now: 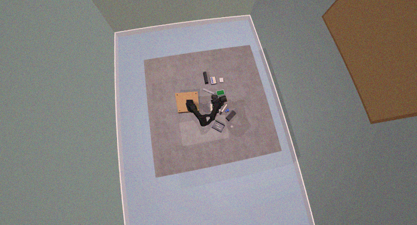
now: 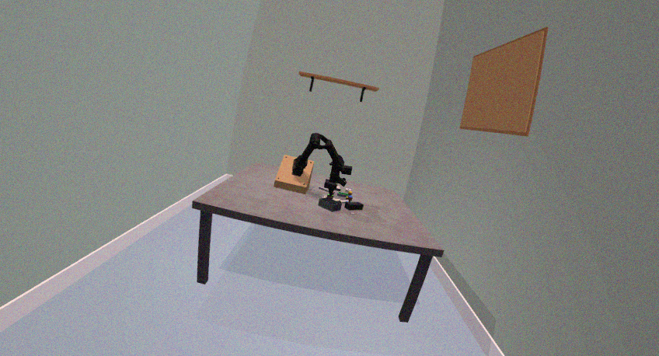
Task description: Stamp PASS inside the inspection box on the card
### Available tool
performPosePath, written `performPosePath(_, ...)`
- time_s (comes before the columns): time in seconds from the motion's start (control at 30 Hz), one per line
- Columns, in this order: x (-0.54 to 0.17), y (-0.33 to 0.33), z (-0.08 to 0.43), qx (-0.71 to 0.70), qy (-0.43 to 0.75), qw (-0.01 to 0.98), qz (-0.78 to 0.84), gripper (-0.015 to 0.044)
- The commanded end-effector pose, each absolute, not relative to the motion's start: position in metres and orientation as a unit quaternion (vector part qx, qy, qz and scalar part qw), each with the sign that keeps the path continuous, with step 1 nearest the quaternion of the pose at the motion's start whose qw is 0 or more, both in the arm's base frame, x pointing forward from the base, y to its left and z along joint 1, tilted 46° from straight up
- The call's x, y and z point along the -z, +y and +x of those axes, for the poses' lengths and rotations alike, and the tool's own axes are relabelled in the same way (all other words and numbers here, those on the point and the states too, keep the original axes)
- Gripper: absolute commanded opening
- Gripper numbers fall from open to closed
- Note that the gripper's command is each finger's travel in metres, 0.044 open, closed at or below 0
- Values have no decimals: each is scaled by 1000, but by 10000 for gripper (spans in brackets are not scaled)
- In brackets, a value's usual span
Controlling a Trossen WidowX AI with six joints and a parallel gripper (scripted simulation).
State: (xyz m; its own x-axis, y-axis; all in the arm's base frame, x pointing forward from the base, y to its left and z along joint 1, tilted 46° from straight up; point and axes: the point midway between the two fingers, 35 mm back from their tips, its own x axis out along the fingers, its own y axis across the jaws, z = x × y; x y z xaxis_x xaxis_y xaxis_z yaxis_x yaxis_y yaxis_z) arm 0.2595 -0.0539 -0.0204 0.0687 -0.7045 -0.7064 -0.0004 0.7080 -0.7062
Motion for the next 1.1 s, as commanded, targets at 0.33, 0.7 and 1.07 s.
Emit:
performPosePath(0.33, 18, -53, 260, 262, 630, 675, -281, 0)
performPosePath(0.7, 14, -49, 259, 262, 630, 675, -281, 0)
performPosePath(1.07, 5, -38, 260, 260, 631, 675, -280, 0)
